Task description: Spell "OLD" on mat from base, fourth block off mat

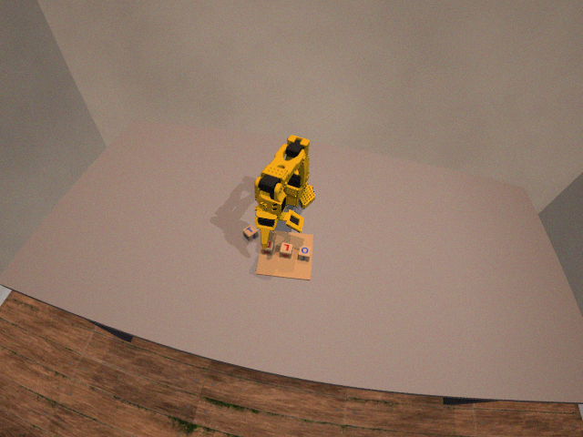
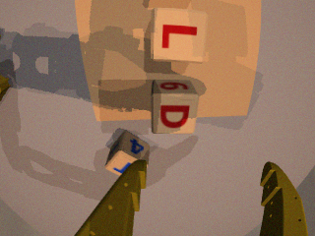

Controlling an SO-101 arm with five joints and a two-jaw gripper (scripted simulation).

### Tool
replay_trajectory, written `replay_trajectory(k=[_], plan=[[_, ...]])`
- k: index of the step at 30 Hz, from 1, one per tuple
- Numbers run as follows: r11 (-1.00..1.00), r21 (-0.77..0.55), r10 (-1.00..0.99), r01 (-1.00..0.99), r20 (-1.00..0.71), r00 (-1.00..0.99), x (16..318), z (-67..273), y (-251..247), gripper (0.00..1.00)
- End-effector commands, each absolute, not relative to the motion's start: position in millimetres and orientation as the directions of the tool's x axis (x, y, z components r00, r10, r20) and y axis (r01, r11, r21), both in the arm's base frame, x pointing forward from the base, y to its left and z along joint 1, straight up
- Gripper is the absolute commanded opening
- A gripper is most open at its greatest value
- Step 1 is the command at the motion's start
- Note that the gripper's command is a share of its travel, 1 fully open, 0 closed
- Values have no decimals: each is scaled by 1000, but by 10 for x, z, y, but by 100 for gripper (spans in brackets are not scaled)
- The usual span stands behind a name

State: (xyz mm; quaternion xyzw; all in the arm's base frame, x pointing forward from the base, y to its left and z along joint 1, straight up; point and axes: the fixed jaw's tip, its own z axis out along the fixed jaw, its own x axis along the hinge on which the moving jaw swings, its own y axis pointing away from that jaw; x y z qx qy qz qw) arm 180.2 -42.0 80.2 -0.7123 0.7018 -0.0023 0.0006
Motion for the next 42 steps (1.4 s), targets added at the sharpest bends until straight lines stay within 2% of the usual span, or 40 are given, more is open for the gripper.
replay_trajectory(k=[1,9,22,24,35,42], plan=[[8,-75,-1000,-997,15,-9,1846,921,-410,36],[96,-96,-995,-991,10,-97,1822,961,-380,36],[455,-173,-890,-873,-56,-452,1711,1105,-258,36],[455,-173,-890,-873,-56,-452,1711,1105,-258,36],[783,-196,-621,-590,-197,-759,1580,1221,-134,36],[886,-174,-463,-430,-268,-845,1524,1258,-88,36]])
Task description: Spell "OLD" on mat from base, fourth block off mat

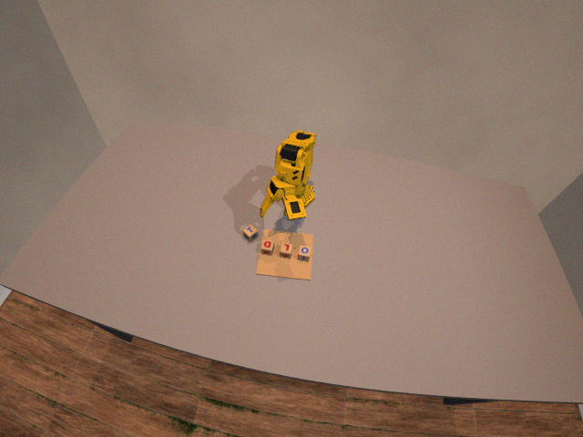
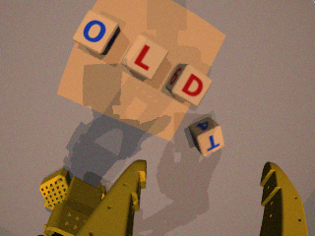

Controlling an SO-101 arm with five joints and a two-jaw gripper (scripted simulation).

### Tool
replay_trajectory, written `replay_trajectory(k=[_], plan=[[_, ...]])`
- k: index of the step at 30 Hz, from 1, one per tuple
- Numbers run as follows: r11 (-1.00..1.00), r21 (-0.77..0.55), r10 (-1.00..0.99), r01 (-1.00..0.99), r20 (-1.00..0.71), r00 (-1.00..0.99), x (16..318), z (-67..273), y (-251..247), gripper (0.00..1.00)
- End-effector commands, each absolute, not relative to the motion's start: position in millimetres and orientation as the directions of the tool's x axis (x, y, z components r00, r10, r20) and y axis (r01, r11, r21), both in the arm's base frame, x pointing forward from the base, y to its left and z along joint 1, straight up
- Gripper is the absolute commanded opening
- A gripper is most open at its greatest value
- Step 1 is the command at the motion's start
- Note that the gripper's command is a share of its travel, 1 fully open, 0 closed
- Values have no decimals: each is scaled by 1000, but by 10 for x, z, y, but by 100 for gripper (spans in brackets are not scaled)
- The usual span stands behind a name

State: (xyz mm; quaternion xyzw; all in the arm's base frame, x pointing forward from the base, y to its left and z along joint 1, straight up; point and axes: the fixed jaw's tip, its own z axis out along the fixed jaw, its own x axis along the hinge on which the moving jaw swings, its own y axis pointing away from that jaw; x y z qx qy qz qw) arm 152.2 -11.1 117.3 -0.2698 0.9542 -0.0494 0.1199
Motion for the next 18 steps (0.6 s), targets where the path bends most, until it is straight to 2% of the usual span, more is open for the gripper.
replay_trajectory(k=[1,11,18], plan=[[902,-167,-431,-399,-281,-857,1514,1263,-80,36],[987,-85,-160,-137,-378,-912,1433,1301,-21,36],[997,-52,-74,-58,-403,-912,1410,1308,-5,36]])
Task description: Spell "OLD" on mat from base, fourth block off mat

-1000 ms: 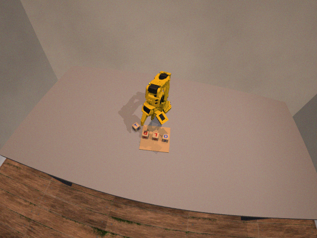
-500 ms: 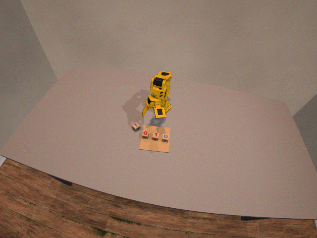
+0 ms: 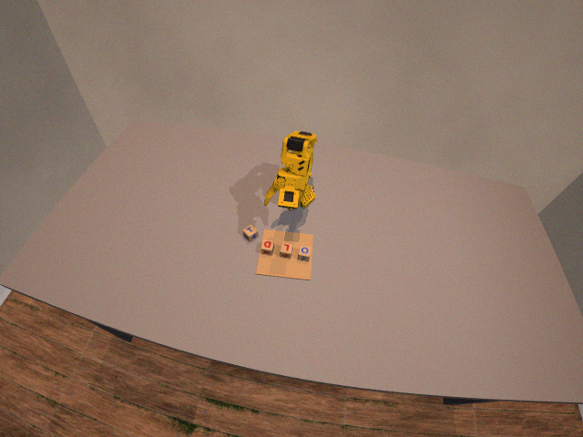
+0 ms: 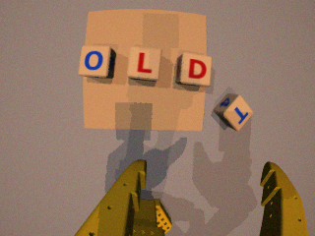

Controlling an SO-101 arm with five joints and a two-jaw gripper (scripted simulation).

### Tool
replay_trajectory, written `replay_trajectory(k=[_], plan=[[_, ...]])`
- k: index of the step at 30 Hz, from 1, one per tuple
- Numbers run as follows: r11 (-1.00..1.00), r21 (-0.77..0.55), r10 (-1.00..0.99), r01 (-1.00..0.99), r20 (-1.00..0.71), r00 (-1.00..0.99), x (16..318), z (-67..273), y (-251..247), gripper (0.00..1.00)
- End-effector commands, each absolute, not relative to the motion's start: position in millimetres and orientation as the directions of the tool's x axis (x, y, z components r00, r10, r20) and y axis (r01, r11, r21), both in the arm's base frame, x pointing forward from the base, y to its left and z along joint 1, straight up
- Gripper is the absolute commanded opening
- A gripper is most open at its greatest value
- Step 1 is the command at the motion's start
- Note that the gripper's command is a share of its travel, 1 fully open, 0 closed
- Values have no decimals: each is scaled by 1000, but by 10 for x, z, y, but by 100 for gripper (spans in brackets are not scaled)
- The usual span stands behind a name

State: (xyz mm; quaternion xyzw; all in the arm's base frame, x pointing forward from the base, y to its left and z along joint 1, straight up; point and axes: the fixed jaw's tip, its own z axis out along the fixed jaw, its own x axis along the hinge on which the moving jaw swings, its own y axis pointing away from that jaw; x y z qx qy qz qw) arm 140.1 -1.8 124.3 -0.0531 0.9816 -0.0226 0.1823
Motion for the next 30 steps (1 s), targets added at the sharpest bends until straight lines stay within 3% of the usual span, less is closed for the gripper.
replay_trajectory(k=[1,30], plan=[[998,-46,-62,-47,-406,-912,1407,1309,-3,36],[1000,-24,-11,-1,-418,-908,1394,1313,5,36]])
